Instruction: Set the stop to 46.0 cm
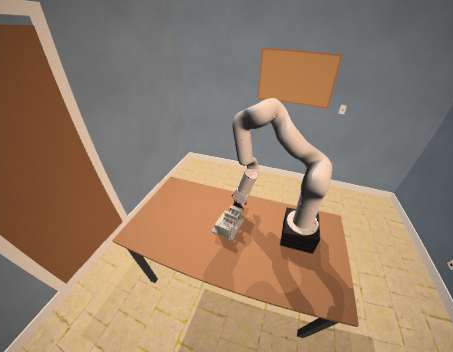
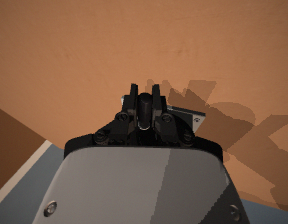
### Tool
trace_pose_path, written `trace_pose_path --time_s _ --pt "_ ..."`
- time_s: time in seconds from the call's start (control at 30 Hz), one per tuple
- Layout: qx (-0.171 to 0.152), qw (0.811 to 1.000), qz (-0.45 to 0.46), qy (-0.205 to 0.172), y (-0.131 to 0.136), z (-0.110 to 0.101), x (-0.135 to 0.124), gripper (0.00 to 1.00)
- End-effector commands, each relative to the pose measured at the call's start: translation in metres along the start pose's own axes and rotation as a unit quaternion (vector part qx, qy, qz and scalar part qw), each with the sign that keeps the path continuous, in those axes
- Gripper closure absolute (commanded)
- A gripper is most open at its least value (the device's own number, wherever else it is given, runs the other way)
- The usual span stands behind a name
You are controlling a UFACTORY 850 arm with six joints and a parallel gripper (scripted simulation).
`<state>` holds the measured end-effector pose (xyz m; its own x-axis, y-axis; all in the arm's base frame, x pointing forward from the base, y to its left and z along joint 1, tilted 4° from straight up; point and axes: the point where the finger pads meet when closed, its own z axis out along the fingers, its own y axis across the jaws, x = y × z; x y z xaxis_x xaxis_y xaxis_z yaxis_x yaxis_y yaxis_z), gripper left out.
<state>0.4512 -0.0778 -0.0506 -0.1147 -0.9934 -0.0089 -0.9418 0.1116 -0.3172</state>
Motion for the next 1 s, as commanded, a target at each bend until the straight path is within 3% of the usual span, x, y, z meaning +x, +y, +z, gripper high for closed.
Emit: trace_pose_path --time_s 0.0,0.97 --pt "0.001 1.000 0.000 0.000 -0.0007 -0.0002 0.0000 0.94" --pt "0.001 1.000 0.000 0.000 0.0015 0.0023 0.0000 0.94"
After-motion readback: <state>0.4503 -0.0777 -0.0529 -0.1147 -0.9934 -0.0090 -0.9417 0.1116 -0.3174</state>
